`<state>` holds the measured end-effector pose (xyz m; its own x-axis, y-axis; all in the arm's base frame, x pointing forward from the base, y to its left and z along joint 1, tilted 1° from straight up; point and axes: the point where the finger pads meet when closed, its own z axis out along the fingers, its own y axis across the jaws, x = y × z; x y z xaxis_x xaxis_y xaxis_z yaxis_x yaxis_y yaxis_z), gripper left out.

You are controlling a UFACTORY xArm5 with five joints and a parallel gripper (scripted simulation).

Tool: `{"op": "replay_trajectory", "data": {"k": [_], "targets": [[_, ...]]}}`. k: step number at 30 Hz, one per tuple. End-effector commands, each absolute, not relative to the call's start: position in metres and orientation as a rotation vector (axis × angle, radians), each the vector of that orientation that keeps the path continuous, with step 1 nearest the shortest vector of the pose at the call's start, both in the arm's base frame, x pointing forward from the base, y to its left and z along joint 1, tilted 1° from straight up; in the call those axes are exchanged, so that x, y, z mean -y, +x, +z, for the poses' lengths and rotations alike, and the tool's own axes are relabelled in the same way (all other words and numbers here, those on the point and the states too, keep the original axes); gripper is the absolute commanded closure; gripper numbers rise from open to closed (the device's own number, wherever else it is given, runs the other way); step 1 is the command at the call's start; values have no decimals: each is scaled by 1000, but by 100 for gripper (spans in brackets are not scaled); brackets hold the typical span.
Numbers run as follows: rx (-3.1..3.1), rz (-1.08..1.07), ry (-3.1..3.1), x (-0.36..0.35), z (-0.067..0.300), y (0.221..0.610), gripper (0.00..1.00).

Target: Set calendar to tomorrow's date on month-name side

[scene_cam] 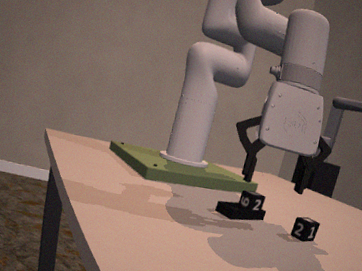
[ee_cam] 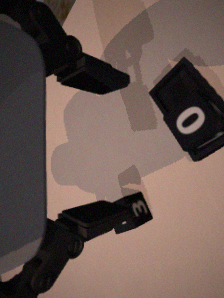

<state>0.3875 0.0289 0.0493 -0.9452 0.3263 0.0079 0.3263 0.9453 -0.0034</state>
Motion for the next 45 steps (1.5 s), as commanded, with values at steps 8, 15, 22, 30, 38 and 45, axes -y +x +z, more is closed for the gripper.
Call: {"op": "replay_trajectory", "data": {"k": [8, 15, 22, 30, 38, 45], "targets": [[3093, 2, -519, -29, 50, 389, 0], [3093, 2, -519, -29, 50, 389, 0], [3093, 2, -519, -29, 50, 389, 0], [3093, 2, -519, -29, 50, 389, 0], [3093, 2, -519, -29, 51, 389, 0], [3093, 2, -519, -29, 67, 389, 0]]}}
